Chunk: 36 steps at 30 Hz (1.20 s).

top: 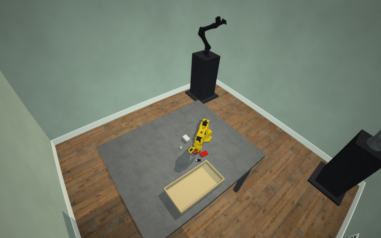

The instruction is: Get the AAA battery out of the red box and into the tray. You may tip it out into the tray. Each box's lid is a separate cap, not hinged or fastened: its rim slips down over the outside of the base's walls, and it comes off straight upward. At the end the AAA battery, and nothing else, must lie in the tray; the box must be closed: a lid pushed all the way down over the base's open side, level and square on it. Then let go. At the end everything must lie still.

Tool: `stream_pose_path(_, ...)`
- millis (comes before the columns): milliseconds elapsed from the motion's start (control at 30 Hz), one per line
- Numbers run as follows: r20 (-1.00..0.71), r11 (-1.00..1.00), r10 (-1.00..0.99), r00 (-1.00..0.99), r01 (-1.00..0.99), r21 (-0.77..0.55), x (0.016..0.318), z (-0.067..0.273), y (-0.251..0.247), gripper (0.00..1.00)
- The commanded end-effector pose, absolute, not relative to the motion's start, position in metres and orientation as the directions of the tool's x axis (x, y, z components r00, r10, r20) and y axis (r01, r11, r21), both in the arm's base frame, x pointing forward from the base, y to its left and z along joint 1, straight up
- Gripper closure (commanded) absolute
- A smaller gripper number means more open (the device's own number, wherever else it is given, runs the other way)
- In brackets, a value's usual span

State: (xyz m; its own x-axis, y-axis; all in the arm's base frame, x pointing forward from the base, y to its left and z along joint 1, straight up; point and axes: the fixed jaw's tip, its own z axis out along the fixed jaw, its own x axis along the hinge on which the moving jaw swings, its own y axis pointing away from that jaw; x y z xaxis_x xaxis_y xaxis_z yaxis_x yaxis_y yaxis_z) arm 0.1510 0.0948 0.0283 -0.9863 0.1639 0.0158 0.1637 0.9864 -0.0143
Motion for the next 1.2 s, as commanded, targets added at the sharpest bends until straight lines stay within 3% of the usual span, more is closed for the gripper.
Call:
stream_pose_path(0, 0.000, 0.987, 0.163, -0.987, 0.163, 0.000, 0.1536, 0.0266, 0.0952, 0.71)
stream_pose_path(1167, 0.000, 0.987, 0.163, -0.987, 0.163, 0.000, 0.1527, 0.0206, 0.0947, 0.71)
